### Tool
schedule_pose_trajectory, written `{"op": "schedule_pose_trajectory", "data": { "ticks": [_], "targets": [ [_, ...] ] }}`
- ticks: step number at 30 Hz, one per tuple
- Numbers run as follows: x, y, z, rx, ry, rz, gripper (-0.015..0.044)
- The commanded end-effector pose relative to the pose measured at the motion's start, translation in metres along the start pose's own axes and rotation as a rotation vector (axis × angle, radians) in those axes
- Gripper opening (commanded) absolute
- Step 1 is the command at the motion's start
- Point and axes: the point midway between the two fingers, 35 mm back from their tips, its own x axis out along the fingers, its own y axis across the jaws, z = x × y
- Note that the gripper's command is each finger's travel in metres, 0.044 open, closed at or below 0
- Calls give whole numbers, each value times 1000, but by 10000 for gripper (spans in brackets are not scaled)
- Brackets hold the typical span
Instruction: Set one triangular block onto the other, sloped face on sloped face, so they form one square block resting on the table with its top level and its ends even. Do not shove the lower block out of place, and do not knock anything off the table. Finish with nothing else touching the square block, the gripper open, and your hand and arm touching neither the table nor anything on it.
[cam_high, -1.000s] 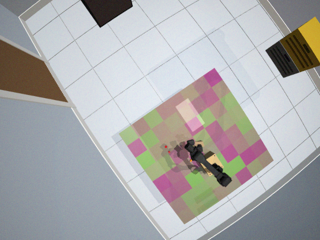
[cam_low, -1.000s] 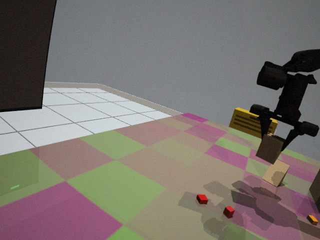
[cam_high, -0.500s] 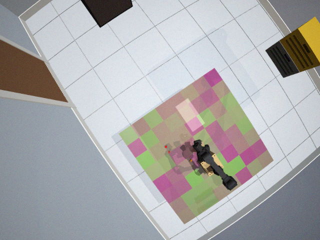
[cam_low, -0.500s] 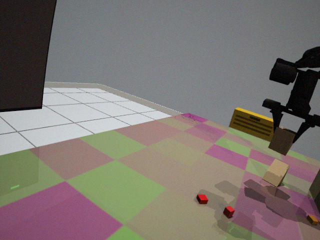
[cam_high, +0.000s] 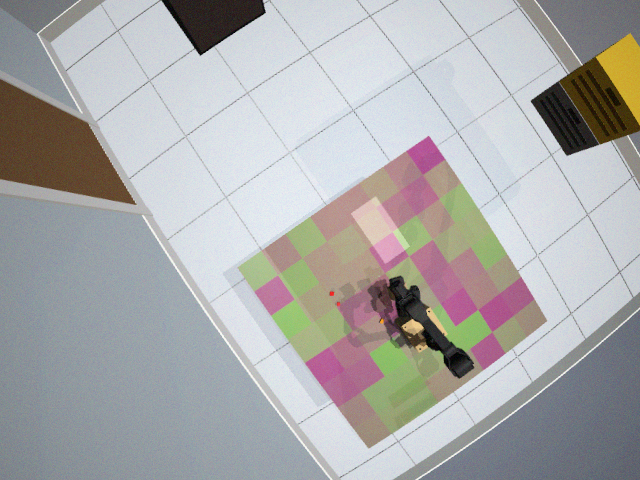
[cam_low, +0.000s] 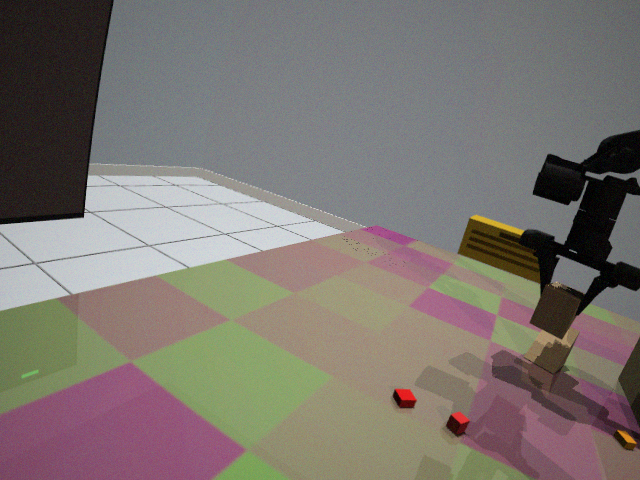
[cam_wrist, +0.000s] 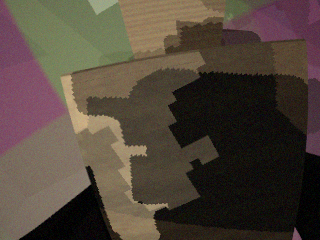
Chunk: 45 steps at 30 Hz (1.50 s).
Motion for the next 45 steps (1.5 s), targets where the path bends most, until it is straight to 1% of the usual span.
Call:
{"op": "schedule_pose_trajectory", "data": {
  "ticks": [1, 9, 16, 45],
  "targets": [
    [18, -2, 9, -1, 2, -1, 0],
    [23, -6, 15, -1, 2, -1, 0],
    [48, -7, 26, -1, 1, -2, 0],
    [48, -7, 24, -4, 11, -1, 0]
  ]
}}
